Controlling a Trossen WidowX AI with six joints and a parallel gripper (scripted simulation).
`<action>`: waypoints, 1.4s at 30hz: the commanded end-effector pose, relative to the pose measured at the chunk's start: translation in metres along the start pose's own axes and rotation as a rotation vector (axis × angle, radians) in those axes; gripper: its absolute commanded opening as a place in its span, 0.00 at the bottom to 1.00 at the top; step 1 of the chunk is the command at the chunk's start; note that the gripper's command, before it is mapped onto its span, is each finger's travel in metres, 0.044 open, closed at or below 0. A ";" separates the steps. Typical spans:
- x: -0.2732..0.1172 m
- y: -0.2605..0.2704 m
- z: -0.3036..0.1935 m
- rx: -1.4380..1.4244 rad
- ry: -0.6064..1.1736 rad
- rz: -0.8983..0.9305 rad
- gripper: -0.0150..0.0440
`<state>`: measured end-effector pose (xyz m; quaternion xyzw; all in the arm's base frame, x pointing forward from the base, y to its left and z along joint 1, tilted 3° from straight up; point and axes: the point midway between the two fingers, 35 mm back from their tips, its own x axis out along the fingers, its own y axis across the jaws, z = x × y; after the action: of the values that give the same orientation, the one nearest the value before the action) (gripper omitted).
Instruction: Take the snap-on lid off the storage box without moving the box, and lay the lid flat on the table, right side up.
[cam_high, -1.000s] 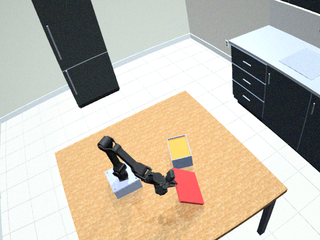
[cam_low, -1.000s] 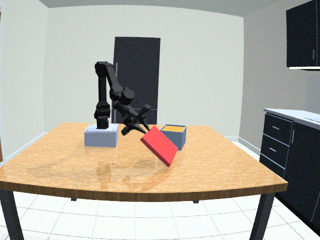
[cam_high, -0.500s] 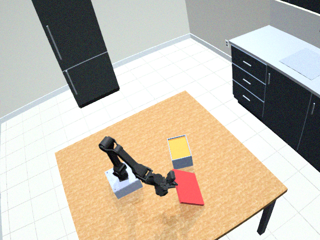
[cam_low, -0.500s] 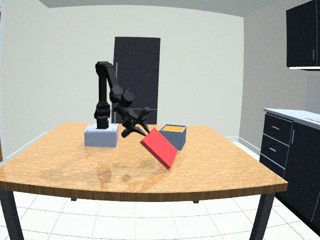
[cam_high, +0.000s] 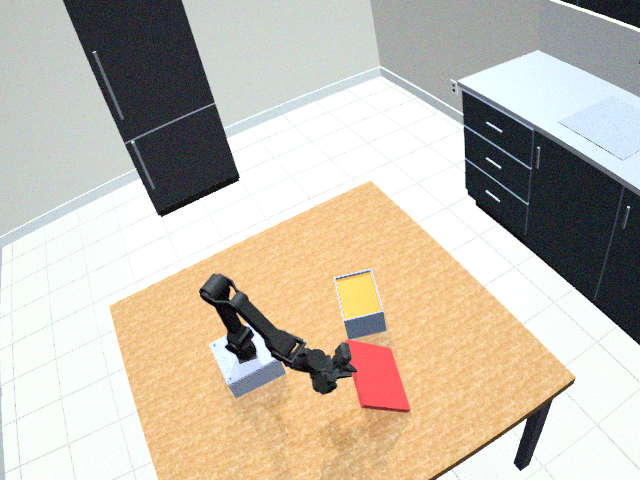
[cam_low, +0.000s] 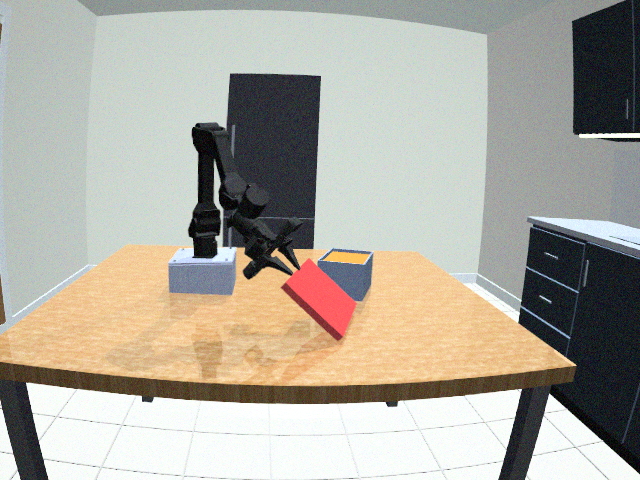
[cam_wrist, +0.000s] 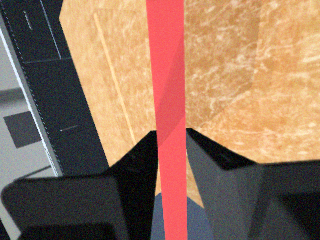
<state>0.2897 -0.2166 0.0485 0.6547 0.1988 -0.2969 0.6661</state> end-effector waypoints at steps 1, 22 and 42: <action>0.003 -0.005 -0.002 0.004 0.009 -0.005 0.25; 0.014 -0.018 -0.002 0.004 0.009 -0.005 0.25; 0.024 -0.031 -0.002 0.004 0.009 -0.005 0.25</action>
<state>0.2912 -0.2198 0.0206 0.6534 0.1934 -0.2906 0.6717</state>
